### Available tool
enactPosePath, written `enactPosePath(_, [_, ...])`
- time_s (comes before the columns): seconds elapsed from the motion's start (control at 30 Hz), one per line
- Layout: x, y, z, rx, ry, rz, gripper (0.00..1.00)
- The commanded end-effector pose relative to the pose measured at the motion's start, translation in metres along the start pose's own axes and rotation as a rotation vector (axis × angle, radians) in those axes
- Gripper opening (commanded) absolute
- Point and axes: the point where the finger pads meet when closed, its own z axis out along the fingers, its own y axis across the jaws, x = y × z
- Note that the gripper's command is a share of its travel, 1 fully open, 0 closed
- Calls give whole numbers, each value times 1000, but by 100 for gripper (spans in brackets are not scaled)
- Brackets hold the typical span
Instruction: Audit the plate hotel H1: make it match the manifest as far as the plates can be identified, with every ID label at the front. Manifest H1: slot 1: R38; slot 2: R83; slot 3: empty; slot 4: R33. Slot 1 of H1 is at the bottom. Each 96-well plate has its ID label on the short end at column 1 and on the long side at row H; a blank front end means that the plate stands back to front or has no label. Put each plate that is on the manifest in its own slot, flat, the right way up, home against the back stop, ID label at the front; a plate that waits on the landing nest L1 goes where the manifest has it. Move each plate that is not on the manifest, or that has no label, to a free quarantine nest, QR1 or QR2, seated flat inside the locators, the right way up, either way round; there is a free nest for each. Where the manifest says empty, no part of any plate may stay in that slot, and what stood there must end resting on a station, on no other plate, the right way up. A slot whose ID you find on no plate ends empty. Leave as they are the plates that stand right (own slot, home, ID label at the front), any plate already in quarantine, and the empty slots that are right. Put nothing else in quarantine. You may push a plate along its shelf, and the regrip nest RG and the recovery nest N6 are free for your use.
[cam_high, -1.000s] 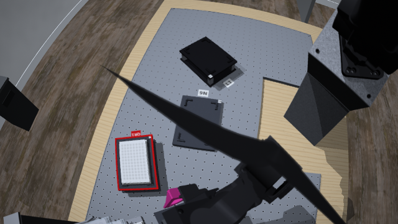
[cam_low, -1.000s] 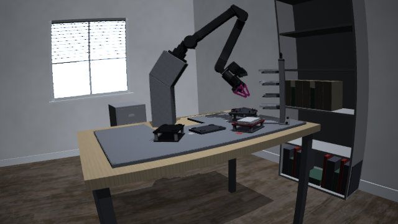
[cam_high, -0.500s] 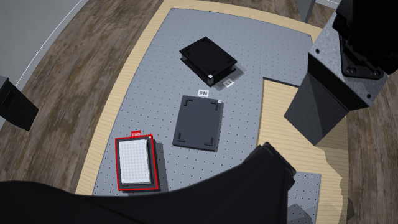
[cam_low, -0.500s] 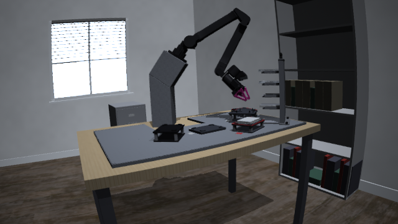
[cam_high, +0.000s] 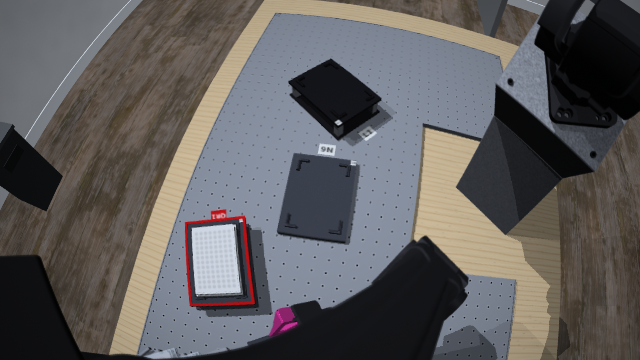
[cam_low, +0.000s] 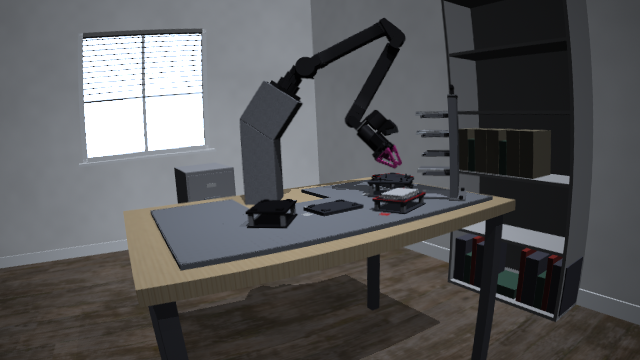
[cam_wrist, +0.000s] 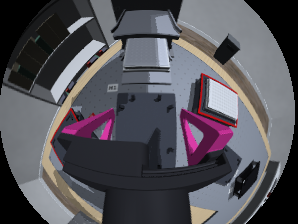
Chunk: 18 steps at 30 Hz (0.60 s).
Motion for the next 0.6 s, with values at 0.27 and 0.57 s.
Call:
enactPosePath(0.27, [-6, 7, 11, -12, -17, 16, 100])
enactPosePath(0.57, [-18, -1, 22, 2, -21, 11, 100])
